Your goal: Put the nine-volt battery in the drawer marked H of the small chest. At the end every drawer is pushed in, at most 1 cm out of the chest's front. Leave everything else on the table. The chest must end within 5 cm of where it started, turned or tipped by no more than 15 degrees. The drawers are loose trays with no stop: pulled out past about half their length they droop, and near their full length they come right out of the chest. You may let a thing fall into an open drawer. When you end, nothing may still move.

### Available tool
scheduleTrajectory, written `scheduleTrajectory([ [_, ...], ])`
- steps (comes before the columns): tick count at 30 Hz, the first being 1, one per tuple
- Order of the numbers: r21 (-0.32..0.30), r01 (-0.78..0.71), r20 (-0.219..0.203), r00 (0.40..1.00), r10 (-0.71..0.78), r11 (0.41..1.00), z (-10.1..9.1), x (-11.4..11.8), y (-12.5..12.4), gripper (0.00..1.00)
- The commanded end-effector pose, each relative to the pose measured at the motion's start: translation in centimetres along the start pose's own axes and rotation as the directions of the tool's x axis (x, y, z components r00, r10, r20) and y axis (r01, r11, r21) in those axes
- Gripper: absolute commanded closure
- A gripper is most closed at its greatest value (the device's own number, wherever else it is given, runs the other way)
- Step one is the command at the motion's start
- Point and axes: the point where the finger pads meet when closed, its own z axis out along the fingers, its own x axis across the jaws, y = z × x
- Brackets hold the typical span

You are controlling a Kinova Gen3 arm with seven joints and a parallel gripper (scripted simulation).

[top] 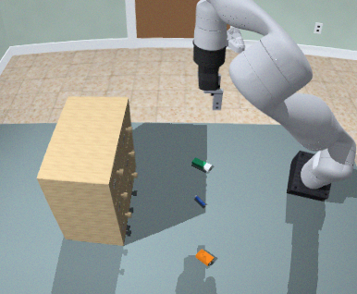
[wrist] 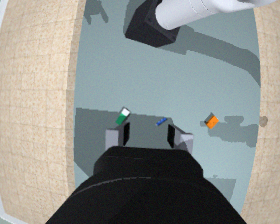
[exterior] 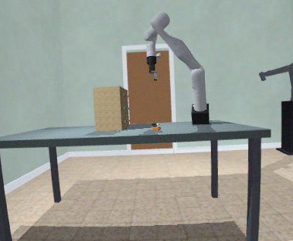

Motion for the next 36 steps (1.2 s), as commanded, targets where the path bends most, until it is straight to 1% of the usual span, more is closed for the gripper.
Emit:
scheduleTrajectory([
  [1,-0.001,0.001,0.001,1.000,-0.001,1.000,-0.06,-0.02,0.01,0.00],
  [11,-0.001,0.014,0.001,1.000,-0.014,1.000,0.01,-0.01,0.05,0.00],
  [24,-0.001,0.066,0.001,0.998,-0.066,0.998,0.27,0.02,0.23,0.00],
  [36,-0.001,0.185,0.001,0.983,-0.185,0.983,0.88,0.08,0.65,0.00],
])
